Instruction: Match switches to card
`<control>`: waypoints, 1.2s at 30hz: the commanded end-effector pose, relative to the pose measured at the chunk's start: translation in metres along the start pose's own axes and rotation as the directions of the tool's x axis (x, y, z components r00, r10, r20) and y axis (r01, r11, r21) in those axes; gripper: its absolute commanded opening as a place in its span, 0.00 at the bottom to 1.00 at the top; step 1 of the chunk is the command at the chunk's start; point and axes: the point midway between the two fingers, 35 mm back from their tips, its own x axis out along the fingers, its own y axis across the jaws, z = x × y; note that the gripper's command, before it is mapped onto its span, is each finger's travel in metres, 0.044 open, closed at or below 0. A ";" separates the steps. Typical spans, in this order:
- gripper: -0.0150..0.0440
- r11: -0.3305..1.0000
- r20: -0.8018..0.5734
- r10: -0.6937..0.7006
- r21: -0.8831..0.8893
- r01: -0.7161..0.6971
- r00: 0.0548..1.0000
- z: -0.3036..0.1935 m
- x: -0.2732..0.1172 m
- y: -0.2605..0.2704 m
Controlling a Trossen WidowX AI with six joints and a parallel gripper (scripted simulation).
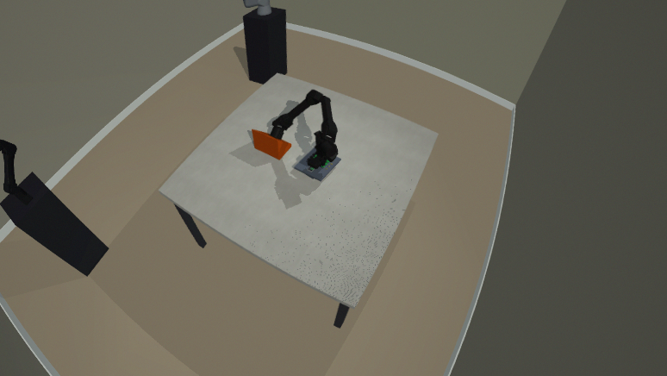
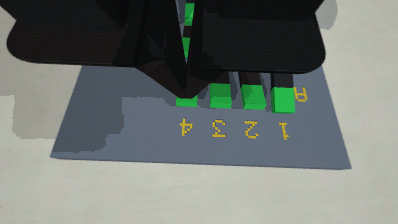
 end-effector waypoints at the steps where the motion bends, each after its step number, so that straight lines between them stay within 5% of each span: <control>1: 0.25 1.000 0.001 0.004 0.006 -0.004 1.000 0.000 0.001 0.000; 32: 0.25 1.000 0.001 0.004 0.006 -0.004 1.000 0.000 0.005 0.000; 36: 0.25 1.000 0.021 0.001 0.005 -0.001 1.000 -0.001 -0.046 -0.001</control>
